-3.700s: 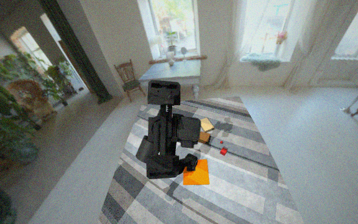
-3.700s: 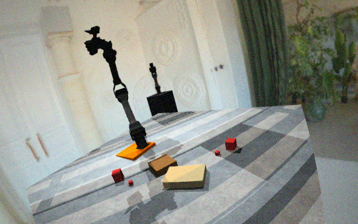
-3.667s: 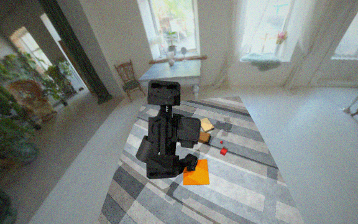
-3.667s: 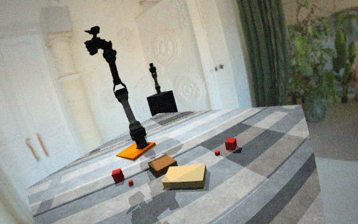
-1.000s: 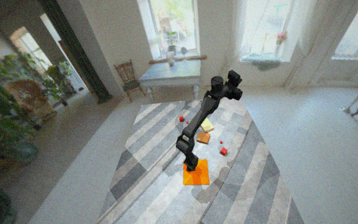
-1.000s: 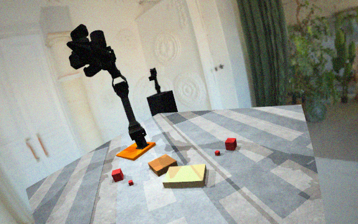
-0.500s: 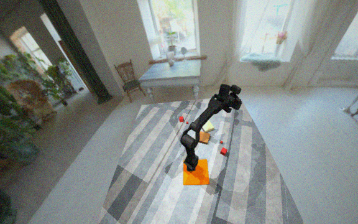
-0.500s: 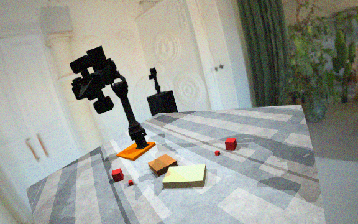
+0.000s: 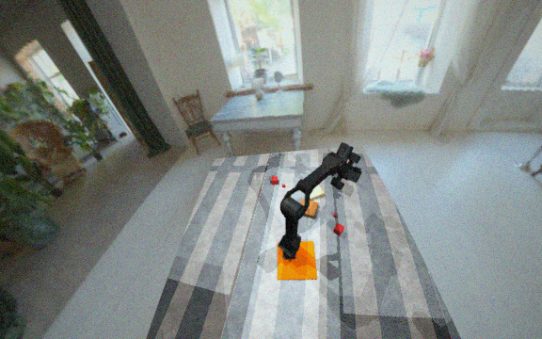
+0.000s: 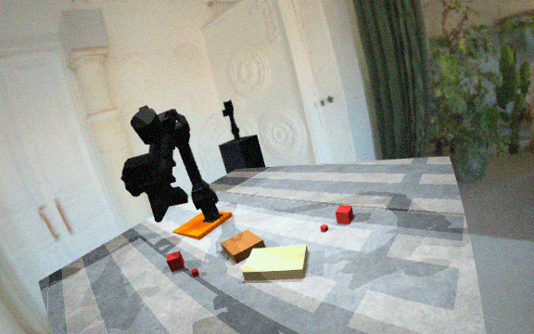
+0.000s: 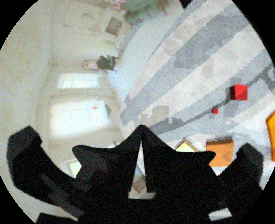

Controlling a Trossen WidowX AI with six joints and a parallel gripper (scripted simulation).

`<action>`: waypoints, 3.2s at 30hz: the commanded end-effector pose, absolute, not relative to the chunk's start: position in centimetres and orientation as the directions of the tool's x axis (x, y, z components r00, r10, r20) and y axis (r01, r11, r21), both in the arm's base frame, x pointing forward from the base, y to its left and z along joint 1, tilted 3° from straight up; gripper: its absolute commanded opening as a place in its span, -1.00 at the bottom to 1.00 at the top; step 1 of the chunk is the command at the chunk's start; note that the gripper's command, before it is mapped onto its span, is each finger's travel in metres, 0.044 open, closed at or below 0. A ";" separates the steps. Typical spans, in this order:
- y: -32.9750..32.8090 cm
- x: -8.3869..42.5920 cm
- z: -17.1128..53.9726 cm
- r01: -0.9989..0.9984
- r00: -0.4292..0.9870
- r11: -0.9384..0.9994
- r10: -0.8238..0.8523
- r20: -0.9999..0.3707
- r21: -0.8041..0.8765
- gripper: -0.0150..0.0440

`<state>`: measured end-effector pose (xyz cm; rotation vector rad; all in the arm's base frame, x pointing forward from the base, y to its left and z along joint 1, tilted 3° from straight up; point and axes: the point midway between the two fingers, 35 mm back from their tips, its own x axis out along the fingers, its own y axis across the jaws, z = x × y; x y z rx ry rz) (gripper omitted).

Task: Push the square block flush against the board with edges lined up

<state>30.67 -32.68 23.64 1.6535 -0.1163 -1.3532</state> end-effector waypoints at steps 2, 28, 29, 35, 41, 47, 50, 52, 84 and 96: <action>-31.5 29.7 19.4 0.554 0.310 -0.601 -0.493 -0.813 0.576 -0.49; -24.6 23.5 4.9 0.706 -0.036 -0.708 -0.023 -0.999 -0.010 -0.49; -24.6 23.4 3.4 0.705 -0.037 -0.709 -0.023 -0.999 -0.010 -0.49; -24.6 23.3 2.2 0.704 -0.037 -0.710 -0.023 -0.999 -0.010 -0.49; -24.9 23.1 2.2 0.704 -0.037 -0.710 -0.023 -0.999 -0.009 -0.49; -25.2 22.8 2.2 0.704 -0.037 -0.710 -0.024 -0.999 -0.009 -0.49; -25.4 22.7 2.2 0.704 -0.037 -0.710 -0.024 -0.999 -0.009 -0.49; -25.5 22.6 2.2 0.704 -0.037 -0.710 -0.024 -0.999 -0.009 -0.49; -27.4 20.9 2.4 0.704 -0.039 -0.710 -0.026 -0.999 -0.009 -0.49; -28.0 20.3 2.4 0.704 -0.039 -0.710 -0.027 -0.999 -0.009 -0.49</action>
